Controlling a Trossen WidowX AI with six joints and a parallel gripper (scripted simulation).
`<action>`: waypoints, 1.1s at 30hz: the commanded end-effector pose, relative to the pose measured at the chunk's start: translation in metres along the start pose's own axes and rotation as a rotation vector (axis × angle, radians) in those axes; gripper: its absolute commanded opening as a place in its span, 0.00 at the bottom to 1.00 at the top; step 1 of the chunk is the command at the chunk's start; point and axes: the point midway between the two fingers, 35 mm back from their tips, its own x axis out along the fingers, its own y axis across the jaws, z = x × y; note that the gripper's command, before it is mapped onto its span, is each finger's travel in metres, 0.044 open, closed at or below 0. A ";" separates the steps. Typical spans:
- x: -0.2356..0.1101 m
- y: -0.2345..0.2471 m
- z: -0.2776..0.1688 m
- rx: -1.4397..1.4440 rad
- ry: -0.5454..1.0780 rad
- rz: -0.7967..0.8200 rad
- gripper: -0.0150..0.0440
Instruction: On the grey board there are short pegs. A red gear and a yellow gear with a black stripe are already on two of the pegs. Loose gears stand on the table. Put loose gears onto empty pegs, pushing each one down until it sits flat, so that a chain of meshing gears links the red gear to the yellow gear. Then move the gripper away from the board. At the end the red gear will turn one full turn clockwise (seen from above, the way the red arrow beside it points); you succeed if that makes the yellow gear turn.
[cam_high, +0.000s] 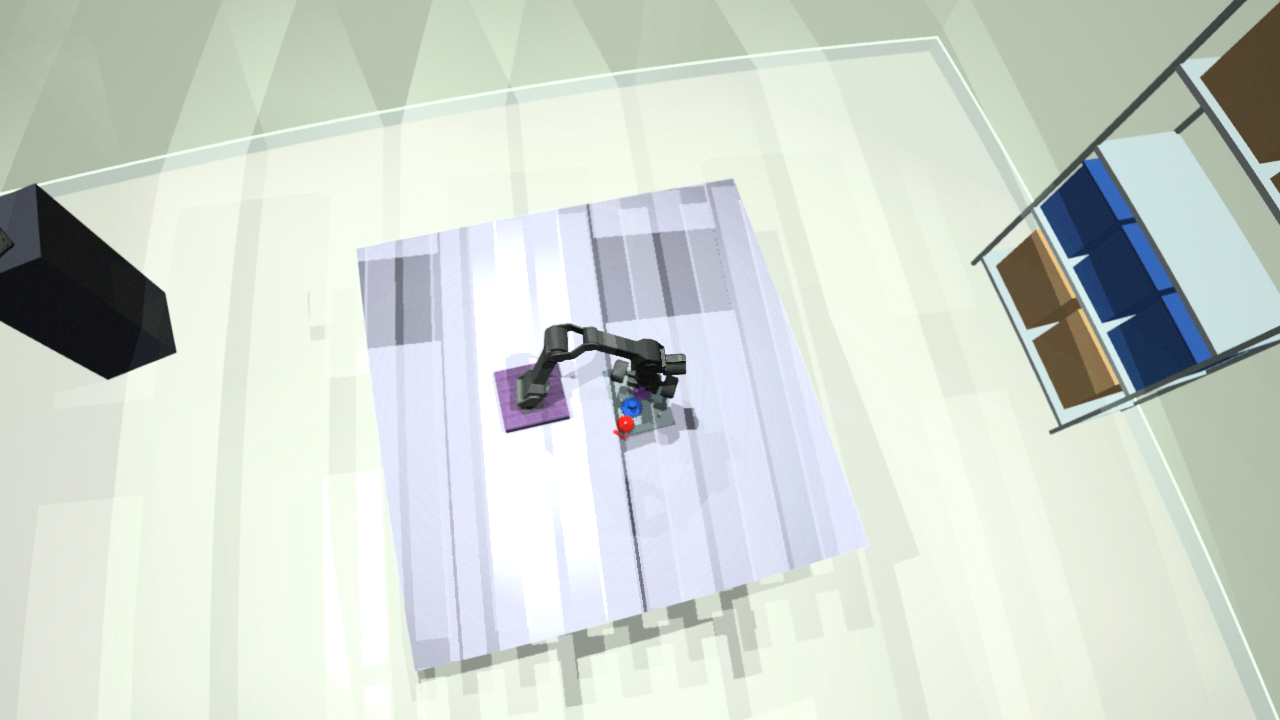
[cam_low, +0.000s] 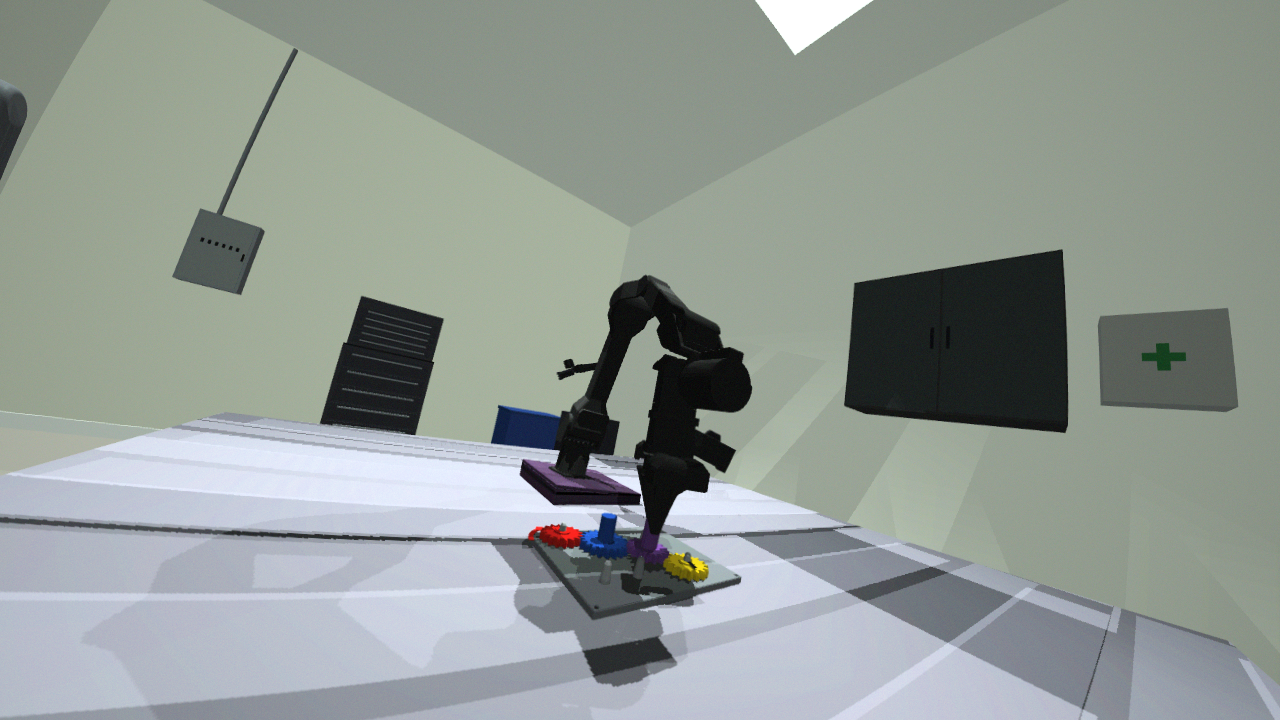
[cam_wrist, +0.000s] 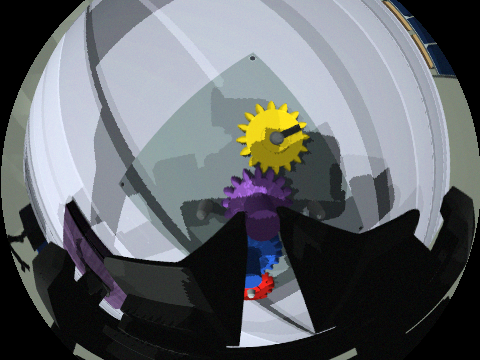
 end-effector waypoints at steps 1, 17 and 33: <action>0.001 0.000 -0.002 0.069 0.005 0.002 0.25; 0.003 0.001 0.000 0.324 0.005 0.002 0.25; 0.004 -0.001 0.000 0.031 0.004 0.002 0.25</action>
